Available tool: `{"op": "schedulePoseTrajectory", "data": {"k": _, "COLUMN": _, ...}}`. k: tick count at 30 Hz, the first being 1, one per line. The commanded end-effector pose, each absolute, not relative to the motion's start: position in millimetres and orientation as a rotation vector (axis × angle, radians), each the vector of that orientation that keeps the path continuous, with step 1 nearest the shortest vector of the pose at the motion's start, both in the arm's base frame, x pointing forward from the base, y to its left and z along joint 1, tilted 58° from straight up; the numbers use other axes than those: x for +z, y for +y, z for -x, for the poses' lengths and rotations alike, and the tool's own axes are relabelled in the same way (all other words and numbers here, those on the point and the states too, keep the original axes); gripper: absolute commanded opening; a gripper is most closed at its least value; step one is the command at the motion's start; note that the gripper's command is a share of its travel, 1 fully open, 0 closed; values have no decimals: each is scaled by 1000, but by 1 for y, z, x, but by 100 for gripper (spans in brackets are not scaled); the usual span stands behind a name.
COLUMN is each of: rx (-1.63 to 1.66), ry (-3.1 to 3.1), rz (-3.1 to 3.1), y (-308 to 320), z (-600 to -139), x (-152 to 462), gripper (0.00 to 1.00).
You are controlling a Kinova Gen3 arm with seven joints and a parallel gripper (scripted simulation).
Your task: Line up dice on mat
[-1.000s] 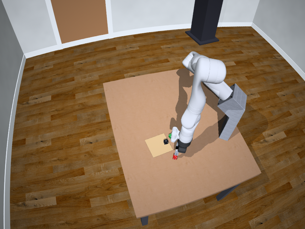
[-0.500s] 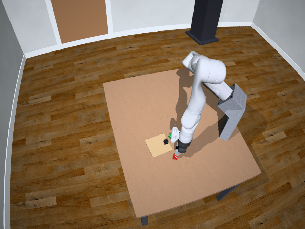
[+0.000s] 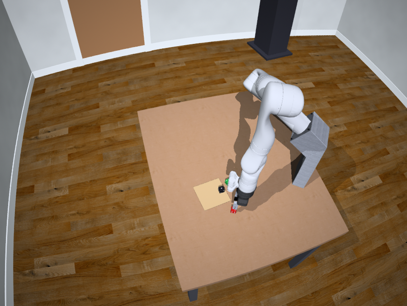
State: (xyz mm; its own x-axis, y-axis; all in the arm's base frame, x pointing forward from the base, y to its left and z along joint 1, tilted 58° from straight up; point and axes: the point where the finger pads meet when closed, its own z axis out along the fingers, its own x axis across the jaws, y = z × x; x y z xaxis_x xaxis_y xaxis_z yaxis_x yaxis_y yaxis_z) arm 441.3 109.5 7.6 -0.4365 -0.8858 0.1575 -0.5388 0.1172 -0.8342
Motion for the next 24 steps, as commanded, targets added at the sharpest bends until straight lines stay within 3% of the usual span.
{"op": "schedulePoseTrajectory", "data": {"k": 1, "rx": -1255, "ry": 2020, "rz": 1385, "y": 106, "z": -444, "x": 6, "gripper": 79}}
{"op": "schedulePoseTrajectory", "data": {"k": 24, "rx": -1255, "ry": 2020, "rz": 1385, "y": 93, "z": -466, "x": -9, "gripper": 79}}
